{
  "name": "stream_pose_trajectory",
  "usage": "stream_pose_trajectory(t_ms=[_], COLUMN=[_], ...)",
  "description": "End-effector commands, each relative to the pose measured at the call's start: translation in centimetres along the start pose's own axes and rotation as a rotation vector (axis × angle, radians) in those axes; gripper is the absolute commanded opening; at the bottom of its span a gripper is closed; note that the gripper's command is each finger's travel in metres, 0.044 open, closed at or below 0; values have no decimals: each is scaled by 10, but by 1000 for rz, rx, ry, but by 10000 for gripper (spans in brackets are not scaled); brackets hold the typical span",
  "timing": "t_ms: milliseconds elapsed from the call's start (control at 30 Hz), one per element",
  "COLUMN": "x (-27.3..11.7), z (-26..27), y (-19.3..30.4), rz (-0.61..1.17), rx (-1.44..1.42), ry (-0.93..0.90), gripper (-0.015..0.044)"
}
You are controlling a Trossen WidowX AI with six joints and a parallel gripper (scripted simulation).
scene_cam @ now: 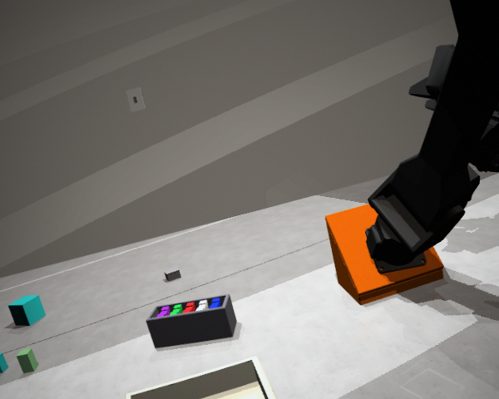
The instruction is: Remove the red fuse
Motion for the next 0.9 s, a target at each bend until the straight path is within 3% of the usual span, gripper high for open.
stream_pose_trajectory(t_ms=[0,167,533,867], x=[1,22,95,154], z=[0,-9,-53,-107], y=[0,0,-13,-64], rz=[-4,-146,-491,-559], rx=[-7,-268,-1238,-2164], ry=[1,51,421,1116], gripper=[187,62,62,62])
Point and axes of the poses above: the point midway between the two fingers, 35 mm back from their tips, its own x axis out along the fingers, its own z axis across the jaws, y = z × x, the point moved 3 cm from there along -x, back along the fingers, and after that the axes turned 12 degrees about x, right-handed, at the moved point
